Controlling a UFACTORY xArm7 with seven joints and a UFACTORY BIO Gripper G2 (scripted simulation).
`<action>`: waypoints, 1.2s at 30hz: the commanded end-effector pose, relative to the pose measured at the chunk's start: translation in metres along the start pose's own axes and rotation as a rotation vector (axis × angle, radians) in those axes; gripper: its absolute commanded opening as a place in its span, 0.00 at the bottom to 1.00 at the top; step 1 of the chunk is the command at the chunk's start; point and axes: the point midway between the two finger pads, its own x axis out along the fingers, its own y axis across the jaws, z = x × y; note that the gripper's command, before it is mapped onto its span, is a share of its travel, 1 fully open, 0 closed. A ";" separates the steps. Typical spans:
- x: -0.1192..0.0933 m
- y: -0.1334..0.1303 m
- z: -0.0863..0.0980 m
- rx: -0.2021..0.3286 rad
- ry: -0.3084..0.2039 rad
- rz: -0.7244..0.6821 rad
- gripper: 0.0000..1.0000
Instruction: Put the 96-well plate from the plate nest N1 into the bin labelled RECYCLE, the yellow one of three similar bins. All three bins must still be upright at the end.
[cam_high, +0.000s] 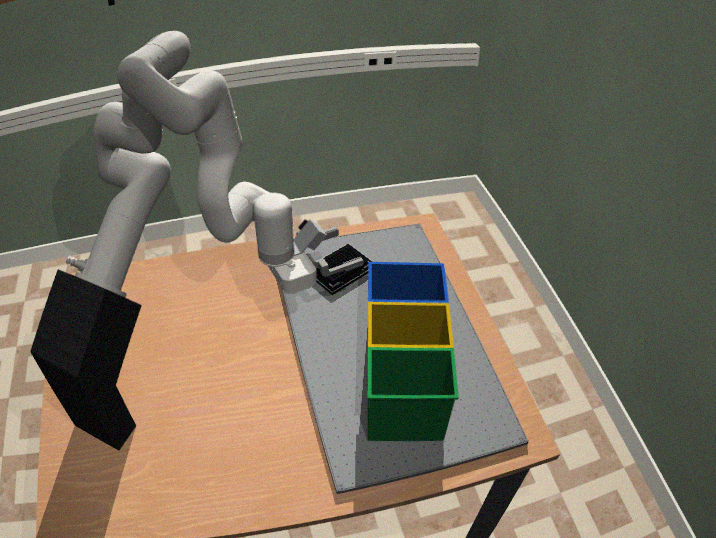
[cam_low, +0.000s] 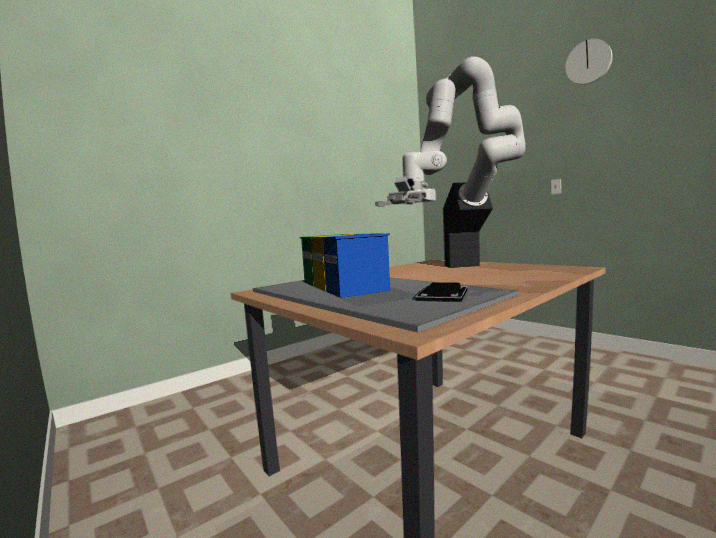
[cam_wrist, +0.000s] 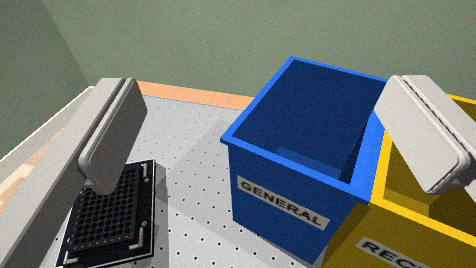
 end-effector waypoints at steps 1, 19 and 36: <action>0.014 0.023 -0.005 -0.002 -0.006 0.188 0.37; 0.050 0.092 -0.023 -0.001 -0.007 0.230 0.37; 0.083 0.157 -0.040 -0.001 -0.007 0.230 0.37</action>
